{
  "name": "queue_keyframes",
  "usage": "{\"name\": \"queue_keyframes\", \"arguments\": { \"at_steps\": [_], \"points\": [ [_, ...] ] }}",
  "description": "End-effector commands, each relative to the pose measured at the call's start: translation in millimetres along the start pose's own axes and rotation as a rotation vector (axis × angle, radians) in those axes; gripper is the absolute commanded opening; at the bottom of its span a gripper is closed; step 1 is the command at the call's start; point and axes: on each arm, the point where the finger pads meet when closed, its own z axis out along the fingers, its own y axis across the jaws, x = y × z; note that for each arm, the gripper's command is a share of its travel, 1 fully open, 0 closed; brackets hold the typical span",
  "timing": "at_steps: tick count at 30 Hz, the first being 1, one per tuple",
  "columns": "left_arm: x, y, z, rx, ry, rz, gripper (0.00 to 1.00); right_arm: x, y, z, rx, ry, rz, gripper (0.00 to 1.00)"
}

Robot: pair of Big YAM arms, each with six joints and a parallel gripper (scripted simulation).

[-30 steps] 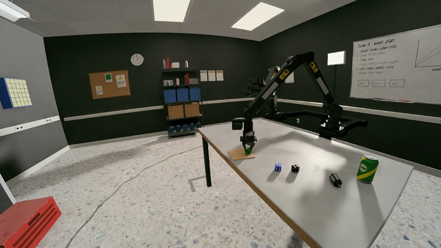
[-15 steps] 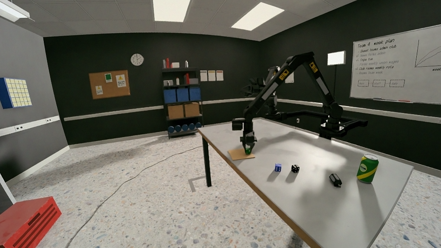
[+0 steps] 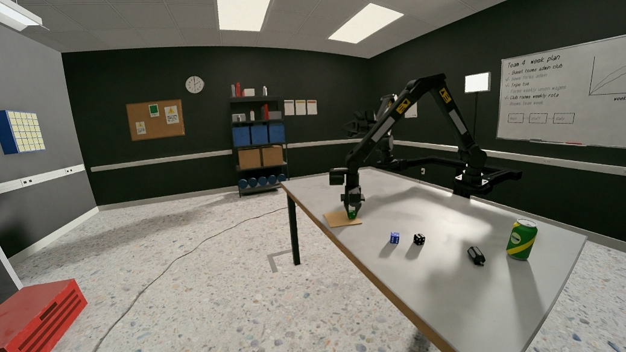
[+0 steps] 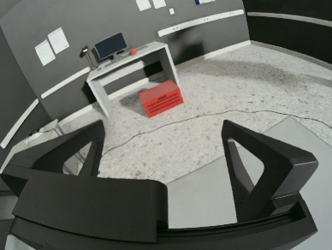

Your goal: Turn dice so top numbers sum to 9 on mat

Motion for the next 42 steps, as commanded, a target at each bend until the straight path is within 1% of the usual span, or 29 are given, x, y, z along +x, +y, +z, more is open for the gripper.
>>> {"name": "queue_keyframes", "arguments": {
  "at_steps": [1, 42],
  "points": [
    [-10.1, -11.7, -0.6, 0.021, 0.0, -0.027, 0.26, -3.0, 1.5, 1.0, -0.001, -0.005, 0.005, 1.0],
    [-10.1, -13.9, -0.2, 0.025, 0.0, -0.023, 0.26, -3.0, 1.5, 1.0, -0.001, -0.005, 0.005, 1.0]
  ]
}}
